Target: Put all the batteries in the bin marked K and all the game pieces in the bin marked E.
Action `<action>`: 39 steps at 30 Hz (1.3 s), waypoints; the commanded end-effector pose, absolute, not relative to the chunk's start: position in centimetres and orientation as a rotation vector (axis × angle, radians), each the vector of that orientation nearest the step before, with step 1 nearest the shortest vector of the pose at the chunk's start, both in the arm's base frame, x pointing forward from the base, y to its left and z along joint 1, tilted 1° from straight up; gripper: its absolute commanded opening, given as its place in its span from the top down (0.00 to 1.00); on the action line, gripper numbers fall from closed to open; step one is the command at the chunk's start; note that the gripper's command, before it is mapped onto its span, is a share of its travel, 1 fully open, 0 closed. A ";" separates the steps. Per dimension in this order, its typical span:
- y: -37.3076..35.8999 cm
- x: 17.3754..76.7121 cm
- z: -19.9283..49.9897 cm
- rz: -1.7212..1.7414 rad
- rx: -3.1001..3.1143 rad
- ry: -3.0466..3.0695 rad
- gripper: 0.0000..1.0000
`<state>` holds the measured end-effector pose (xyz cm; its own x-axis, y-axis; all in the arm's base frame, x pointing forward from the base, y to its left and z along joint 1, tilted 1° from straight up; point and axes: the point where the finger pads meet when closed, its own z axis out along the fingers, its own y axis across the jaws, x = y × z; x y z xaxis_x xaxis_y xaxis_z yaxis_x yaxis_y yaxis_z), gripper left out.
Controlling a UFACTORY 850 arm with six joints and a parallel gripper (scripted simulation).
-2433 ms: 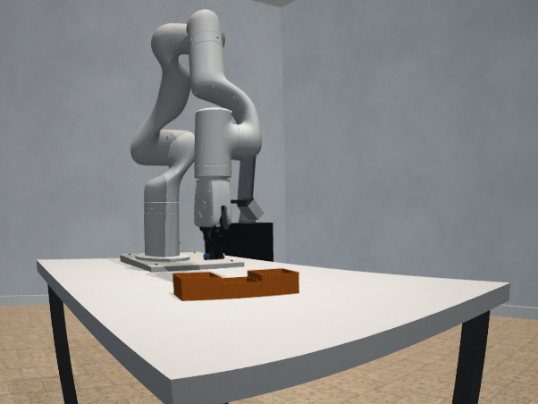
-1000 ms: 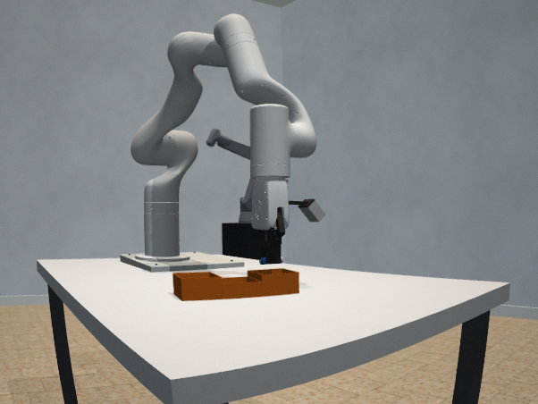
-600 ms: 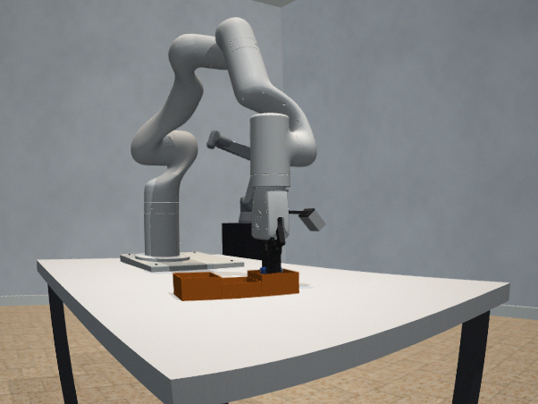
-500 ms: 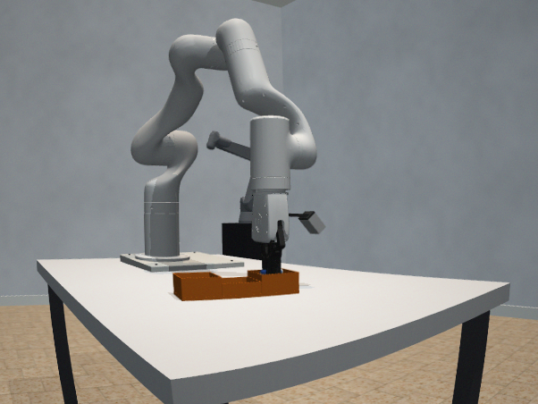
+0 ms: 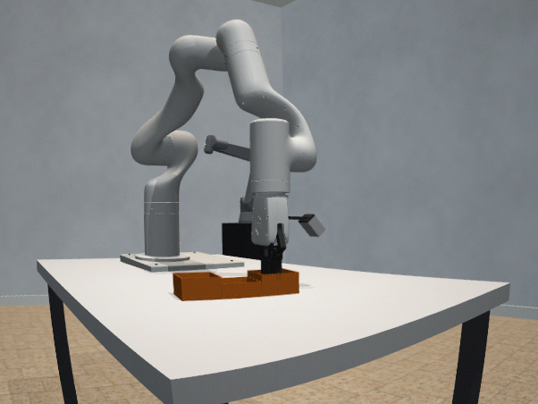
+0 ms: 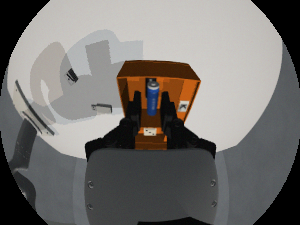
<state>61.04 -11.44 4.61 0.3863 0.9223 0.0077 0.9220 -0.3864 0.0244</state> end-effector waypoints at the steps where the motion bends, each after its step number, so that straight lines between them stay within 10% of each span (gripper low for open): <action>1: -11.5 61.1 4.7 0.033 2.601 1.730 0.72; 39: -11.5 61.0 7.7 0.034 2.601 1.730 0.72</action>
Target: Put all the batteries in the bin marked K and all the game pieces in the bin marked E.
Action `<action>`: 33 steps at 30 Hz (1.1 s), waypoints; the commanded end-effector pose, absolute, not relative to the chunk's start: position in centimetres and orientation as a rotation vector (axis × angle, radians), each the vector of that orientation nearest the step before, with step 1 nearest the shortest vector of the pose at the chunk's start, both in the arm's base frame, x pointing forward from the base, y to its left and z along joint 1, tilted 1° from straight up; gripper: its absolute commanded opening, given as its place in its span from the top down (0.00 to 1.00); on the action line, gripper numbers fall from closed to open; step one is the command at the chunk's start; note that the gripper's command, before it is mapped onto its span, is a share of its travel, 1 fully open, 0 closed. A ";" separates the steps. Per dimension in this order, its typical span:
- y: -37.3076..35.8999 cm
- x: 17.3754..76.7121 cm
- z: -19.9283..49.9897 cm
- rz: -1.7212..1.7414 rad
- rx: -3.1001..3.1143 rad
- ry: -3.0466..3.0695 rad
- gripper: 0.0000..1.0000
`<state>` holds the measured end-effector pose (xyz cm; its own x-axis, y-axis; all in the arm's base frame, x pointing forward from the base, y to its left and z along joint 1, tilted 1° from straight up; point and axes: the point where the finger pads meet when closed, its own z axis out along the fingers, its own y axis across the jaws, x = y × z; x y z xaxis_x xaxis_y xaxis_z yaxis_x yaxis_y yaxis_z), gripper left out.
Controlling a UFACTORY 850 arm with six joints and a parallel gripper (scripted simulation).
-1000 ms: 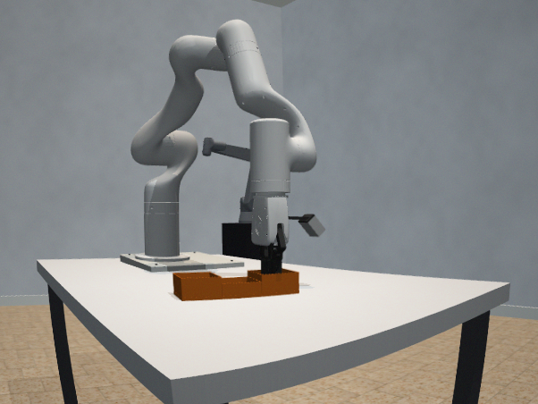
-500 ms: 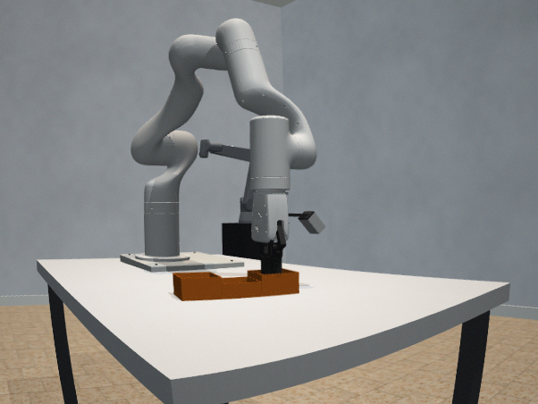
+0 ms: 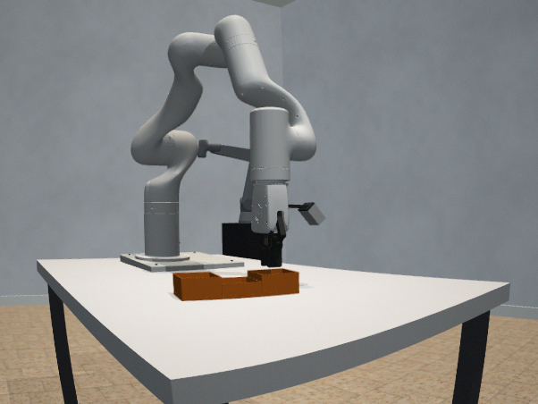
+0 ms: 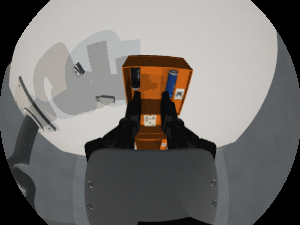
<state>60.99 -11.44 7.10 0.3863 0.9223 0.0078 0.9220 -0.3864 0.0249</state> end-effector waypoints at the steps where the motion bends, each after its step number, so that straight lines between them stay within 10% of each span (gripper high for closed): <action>1: -11.5 61.0 8.2 0.034 2.601 1.730 0.72; 8: -11.5 61.0 8.4 0.034 2.601 1.730 0.72; 9: -11.5 61.0 8.8 0.034 2.601 1.730 0.00; 33: -11.4 60.8 16.8 0.034 2.601 1.730 0.00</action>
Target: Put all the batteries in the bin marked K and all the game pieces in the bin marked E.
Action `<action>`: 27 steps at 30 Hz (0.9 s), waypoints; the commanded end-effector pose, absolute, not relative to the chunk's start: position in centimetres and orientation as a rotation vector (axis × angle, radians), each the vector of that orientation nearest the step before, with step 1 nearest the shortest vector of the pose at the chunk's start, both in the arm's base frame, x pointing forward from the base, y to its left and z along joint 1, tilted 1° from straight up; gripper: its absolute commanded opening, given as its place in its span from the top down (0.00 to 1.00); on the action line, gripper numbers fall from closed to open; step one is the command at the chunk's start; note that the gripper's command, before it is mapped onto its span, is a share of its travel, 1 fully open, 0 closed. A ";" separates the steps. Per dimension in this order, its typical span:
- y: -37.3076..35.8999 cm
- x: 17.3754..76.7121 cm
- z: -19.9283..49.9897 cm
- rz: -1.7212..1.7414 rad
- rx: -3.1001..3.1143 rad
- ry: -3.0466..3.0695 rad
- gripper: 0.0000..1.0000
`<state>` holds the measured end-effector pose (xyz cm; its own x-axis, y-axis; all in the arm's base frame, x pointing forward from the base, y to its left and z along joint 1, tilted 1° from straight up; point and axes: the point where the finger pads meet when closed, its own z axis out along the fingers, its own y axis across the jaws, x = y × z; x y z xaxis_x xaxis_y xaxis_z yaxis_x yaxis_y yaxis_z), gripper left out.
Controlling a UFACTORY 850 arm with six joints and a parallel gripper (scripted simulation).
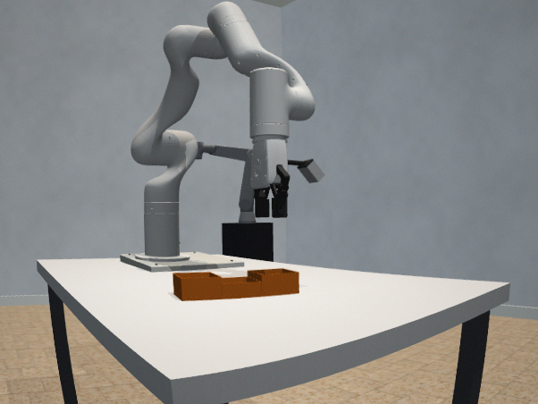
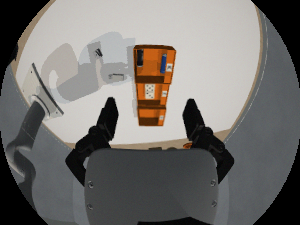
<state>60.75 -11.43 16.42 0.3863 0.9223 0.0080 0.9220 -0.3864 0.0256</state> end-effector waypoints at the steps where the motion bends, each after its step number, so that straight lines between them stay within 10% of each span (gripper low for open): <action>1: -11.4 60.8 17.2 0.034 2.601 1.730 0.00; 27: -11.4 60.7 21.5 0.034 2.601 1.730 0.00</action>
